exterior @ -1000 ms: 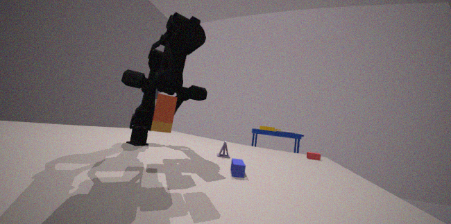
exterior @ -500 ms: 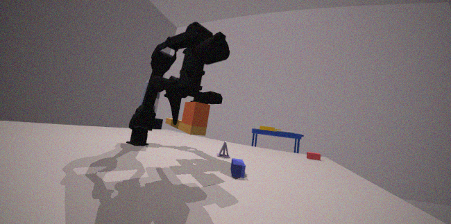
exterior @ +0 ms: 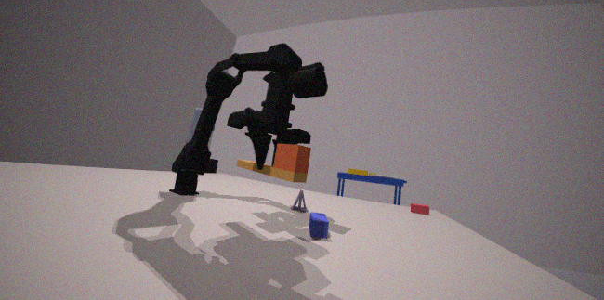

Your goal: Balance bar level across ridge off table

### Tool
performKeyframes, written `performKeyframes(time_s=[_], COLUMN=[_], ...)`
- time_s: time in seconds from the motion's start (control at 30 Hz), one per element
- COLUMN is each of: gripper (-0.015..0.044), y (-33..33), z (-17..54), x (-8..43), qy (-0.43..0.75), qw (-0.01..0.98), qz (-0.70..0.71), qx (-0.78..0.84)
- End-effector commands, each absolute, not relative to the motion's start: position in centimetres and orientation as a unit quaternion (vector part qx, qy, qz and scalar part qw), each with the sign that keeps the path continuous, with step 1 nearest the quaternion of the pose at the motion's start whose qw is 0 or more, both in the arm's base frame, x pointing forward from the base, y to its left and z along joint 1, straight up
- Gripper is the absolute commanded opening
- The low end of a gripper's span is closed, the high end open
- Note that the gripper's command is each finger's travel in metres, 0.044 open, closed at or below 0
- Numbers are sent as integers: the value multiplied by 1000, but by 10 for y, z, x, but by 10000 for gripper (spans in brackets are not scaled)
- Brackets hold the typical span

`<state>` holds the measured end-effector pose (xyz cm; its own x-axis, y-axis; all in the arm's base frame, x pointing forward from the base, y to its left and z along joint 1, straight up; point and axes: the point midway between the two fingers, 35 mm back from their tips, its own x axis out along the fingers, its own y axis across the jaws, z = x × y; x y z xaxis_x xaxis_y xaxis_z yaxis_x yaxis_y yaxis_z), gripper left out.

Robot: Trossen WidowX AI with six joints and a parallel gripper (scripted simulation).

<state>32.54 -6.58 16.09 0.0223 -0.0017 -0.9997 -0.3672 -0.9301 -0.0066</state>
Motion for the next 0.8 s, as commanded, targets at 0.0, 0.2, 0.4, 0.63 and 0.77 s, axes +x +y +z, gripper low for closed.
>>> performKeyframes(time_s=[0.0,0.2,0.4,0.63,0.77], gripper=[0,0,0,0,0], y=[-50,-27,-4,24,39], z=[163,163,163,163,163], x=[330,334,336,336,335], qy=[112,86,60,29,11], qw=[112,87,61,31,13], qz=[689,692,695,697,697], qx=[-708,-711,-714,-716,-716])
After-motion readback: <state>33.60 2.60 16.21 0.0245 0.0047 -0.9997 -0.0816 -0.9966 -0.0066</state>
